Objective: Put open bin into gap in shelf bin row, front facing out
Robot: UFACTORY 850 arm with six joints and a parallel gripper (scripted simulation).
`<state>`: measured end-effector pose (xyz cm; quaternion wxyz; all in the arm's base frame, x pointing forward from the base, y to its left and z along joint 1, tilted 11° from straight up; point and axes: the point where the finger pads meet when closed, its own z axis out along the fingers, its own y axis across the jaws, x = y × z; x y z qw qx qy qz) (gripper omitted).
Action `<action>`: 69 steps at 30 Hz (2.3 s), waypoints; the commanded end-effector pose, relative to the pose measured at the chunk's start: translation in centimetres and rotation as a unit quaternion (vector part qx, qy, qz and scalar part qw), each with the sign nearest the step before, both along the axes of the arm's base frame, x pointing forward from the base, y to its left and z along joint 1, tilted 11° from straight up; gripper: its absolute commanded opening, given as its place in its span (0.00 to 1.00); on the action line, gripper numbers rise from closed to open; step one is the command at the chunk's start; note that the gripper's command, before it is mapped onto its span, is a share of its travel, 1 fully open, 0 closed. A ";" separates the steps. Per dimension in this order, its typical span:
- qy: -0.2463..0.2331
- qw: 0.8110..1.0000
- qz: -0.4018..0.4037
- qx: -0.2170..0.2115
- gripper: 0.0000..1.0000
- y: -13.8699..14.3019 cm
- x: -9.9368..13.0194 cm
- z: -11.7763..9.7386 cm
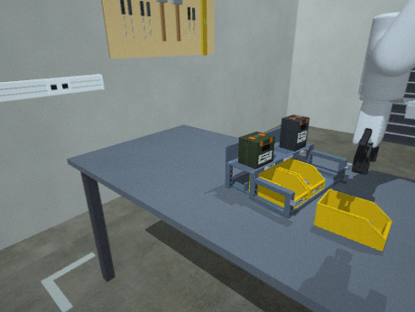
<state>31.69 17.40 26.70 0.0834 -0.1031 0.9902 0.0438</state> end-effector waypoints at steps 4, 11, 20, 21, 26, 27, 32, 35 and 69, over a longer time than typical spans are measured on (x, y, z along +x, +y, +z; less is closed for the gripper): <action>-0.002 1.000 0.000 0.001 1.00 0.4 0.7 -2.1; -0.002 1.000 0.000 0.001 1.00 0.5 0.8 -2.9; -0.002 1.000 0.000 0.001 1.00 0.9 1.4 -6.4; -0.002 1.000 0.000 0.001 1.00 0.9 1.4 -6.4; -0.002 1.000 0.000 0.001 1.00 0.9 1.4 -6.4; -0.002 1.000 0.000 0.001 1.00 0.9 1.4 -6.4; -0.002 1.000 0.000 0.001 1.00 0.8 1.2 -5.4; -0.002 1.000 0.000 0.001 1.00 0.8 1.2 -5.4; -0.002 1.000 0.000 0.001 1.00 0.7 1.1 -4.7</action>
